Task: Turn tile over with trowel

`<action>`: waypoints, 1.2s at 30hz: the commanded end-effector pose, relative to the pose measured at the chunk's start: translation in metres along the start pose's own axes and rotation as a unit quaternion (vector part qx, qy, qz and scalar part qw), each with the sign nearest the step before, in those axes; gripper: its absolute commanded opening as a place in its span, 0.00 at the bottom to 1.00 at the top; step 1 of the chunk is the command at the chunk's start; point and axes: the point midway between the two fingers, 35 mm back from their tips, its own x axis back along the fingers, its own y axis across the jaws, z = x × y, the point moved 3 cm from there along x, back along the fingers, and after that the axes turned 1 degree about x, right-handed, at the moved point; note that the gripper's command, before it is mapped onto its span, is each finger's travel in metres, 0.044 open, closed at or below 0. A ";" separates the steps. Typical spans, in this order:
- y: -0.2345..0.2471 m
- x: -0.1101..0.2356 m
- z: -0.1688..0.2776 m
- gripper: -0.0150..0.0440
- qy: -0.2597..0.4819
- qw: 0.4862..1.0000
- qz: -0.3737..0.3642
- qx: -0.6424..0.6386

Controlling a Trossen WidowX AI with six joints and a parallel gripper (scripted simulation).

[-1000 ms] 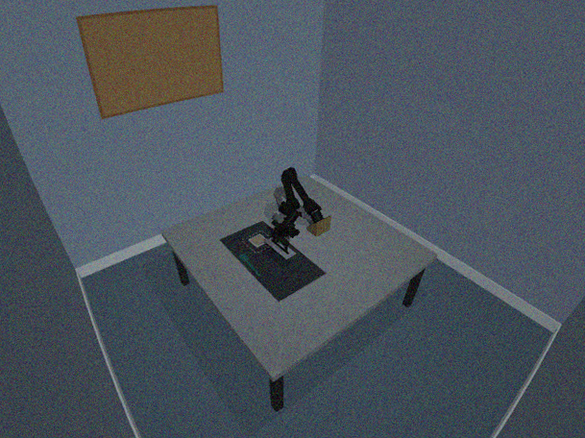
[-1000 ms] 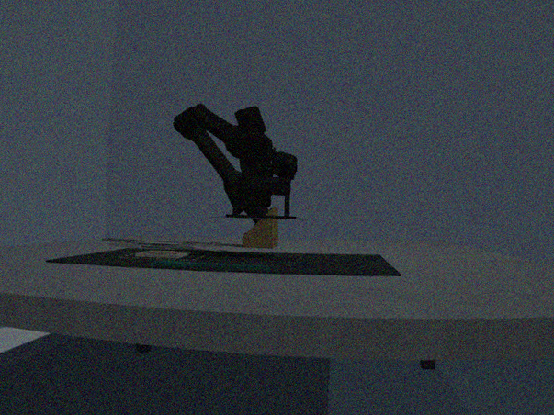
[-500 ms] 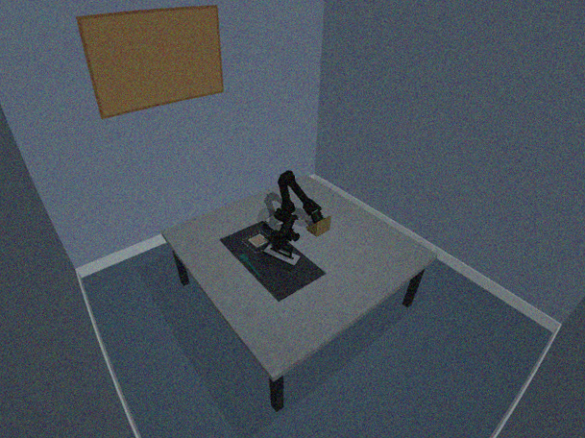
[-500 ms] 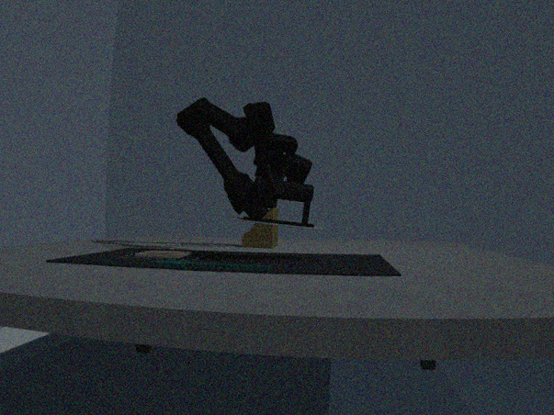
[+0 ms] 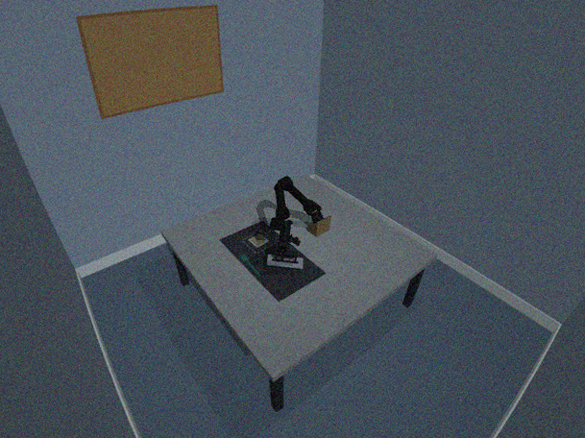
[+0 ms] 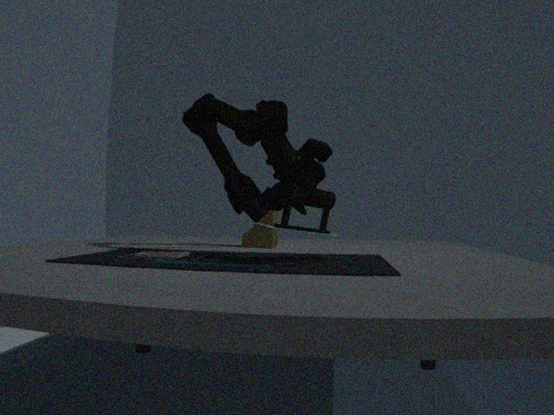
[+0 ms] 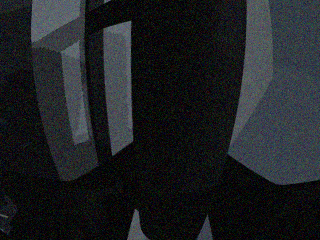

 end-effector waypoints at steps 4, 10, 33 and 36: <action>-0.019 -0.015 -0.006 0.25 -0.067 0.995 0.013 0.070; -0.028 -0.030 -0.015 0.25 -0.127 0.983 0.023 0.127; -0.049 -0.066 -0.051 0.25 -0.331 0.895 0.107 0.280; -0.049 -0.066 -0.051 0.25 -0.331 0.895 0.107 0.280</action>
